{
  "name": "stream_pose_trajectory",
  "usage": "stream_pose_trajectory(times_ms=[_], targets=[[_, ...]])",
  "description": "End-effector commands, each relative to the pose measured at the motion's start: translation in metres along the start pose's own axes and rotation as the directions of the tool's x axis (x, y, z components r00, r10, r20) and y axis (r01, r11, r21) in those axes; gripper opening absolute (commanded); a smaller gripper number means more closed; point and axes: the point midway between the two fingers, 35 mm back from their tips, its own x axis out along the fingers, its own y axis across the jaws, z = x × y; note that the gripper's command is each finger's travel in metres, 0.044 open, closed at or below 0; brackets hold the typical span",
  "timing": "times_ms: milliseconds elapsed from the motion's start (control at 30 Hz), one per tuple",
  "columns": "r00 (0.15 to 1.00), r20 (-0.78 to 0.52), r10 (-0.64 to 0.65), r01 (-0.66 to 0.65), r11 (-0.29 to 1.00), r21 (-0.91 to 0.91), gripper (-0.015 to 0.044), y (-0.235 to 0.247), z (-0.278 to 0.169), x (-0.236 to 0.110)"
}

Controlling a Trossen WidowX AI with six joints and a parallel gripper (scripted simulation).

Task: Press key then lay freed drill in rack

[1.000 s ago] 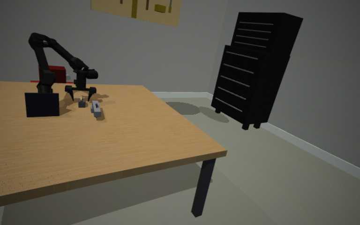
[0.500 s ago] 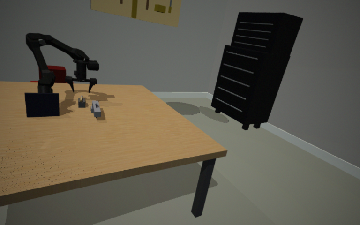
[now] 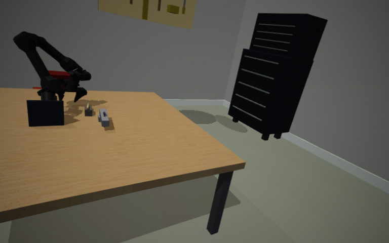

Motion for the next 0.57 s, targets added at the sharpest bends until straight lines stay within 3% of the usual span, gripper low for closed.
stream_pose_trajectory(times_ms=[0, 267, 533], targets=[[0.989, 0.11, 0.102, -0.083, 0.983, -0.163, 0.044, 0.036, 0.031, 0.019], [0.868, 0.305, 0.393, -0.199, 0.836, -0.511, 0.044, 0.13, 0.083, 0.028], [0.592, 0.381, 0.71, -0.205, 0.59, -0.781, 0.044, 0.229, 0.1, -0.004]])
